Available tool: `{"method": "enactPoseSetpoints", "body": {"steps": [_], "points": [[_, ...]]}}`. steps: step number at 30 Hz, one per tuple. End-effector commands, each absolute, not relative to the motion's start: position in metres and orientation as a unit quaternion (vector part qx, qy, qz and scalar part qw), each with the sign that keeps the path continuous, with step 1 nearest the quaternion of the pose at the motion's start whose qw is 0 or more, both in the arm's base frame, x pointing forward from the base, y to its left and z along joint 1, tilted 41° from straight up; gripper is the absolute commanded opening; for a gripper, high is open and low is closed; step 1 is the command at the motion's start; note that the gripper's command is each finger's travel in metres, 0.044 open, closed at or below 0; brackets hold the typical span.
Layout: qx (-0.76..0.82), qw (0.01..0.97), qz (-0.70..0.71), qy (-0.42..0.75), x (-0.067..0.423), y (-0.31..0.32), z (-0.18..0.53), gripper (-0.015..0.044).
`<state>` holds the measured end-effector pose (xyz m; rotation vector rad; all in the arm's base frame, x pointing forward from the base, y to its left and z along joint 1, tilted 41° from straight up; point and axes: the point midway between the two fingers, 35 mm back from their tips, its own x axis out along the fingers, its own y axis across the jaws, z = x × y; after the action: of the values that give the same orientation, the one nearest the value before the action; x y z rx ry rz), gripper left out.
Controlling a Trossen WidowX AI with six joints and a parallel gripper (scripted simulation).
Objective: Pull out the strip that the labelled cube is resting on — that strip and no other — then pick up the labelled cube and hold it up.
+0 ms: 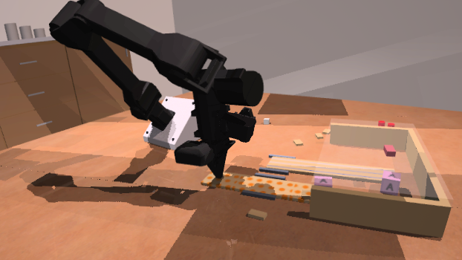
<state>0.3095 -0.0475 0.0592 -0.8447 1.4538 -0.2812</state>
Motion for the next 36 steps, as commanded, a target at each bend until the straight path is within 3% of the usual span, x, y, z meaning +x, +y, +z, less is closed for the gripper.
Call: {"method": "enactPoseSetpoints", "body": {"steps": [1, 36], "points": [[-0.372, 0.648, -0.128, 0.653, 0.297, -0.057, 0.055, 0.0000], [-0.372, 0.647, -0.127, 0.653, 0.249, -0.073, 0.062, 0.0000]]}}
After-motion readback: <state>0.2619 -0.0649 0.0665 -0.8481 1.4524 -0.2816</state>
